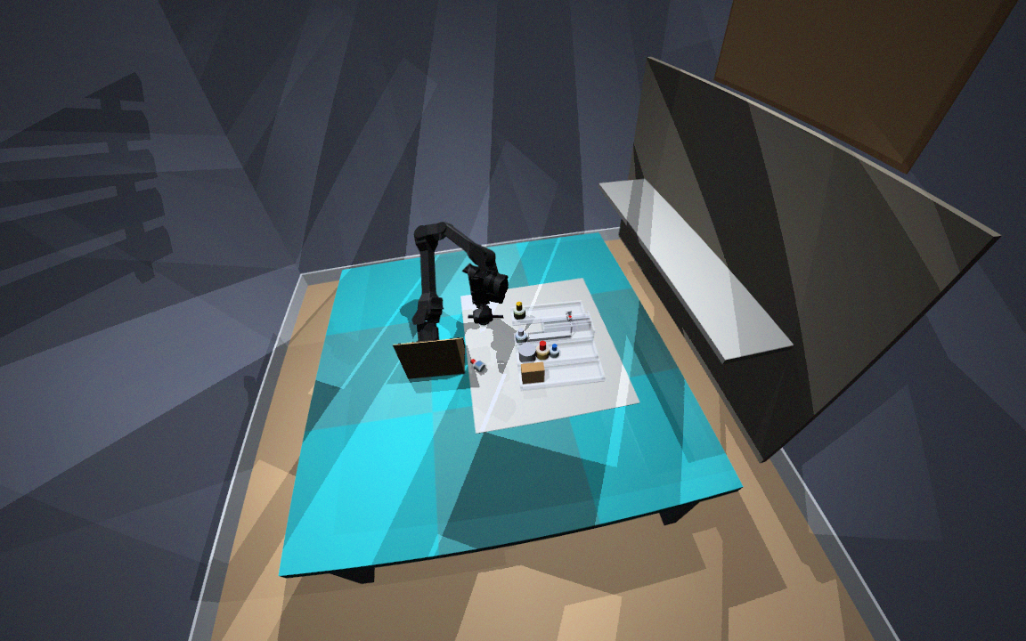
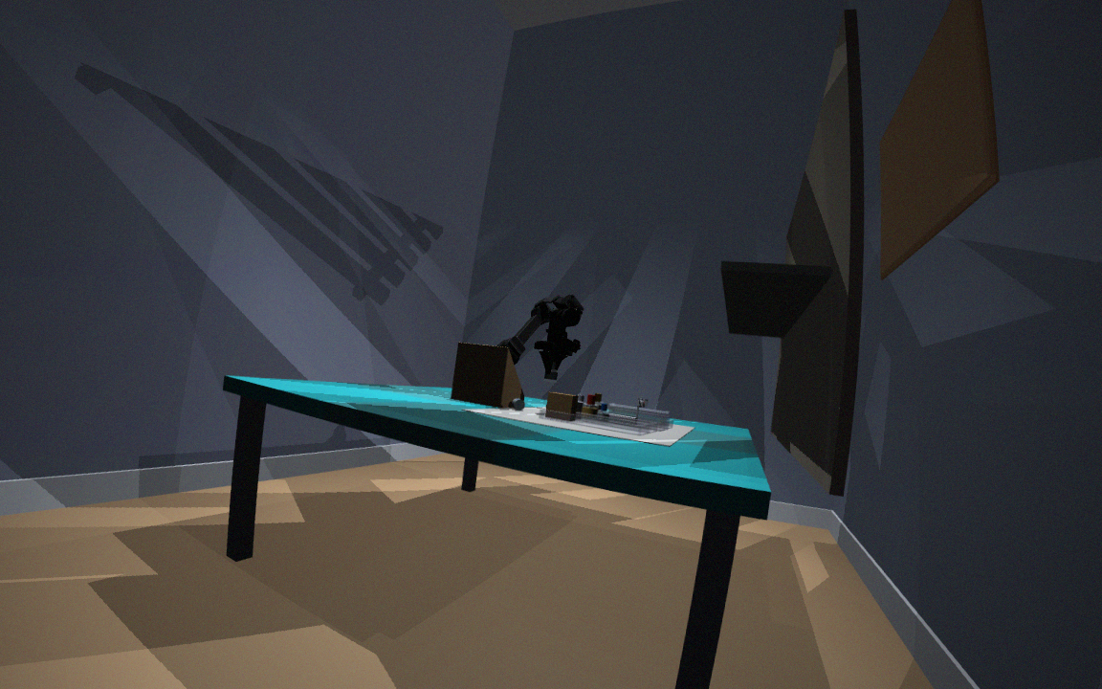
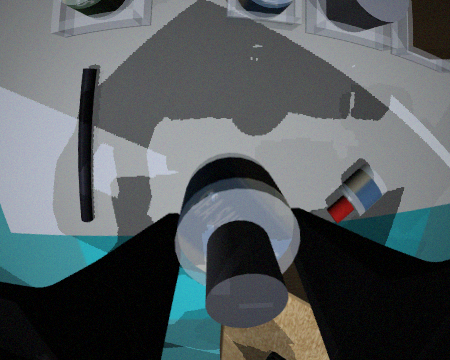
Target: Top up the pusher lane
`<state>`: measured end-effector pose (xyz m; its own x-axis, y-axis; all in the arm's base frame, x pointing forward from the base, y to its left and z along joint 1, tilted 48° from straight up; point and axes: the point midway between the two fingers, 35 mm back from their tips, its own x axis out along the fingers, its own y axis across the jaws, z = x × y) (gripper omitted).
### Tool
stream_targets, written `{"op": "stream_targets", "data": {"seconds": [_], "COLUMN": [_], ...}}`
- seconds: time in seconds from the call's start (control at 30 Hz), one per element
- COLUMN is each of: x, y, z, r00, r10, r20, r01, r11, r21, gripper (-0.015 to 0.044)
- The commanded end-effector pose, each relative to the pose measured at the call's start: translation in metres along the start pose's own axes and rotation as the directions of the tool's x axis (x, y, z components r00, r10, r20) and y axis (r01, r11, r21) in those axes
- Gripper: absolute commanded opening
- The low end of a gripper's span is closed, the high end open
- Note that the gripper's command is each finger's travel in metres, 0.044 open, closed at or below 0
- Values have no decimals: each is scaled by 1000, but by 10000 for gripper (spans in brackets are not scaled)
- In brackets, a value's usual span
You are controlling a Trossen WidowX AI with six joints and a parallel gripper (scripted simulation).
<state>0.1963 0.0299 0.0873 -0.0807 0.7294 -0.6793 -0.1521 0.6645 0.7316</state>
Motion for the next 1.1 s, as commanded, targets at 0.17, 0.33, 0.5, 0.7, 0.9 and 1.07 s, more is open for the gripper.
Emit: {"op": "stream_targets", "data": {"seconds": [0.17,0.33,0.5,0.7,0.9,1.07], "x": [17,30,45,51,69,70], "y": [-16,-24,-31,-31,-30,-30], "z": [39,61,79,80,80,80], "r00": [1000,1000,1000,1000,1000,1000], "r10": [4,7,11,11,12,12], "r20": [4,5,5,5,5,5], "r01": [-4,-7,-11,-11,-12,-12], "r11": [1000,999,998,998,998,998], "r21": [28,43,55,56,55,55], "gripper": [0,0,0,0,0,0]}}
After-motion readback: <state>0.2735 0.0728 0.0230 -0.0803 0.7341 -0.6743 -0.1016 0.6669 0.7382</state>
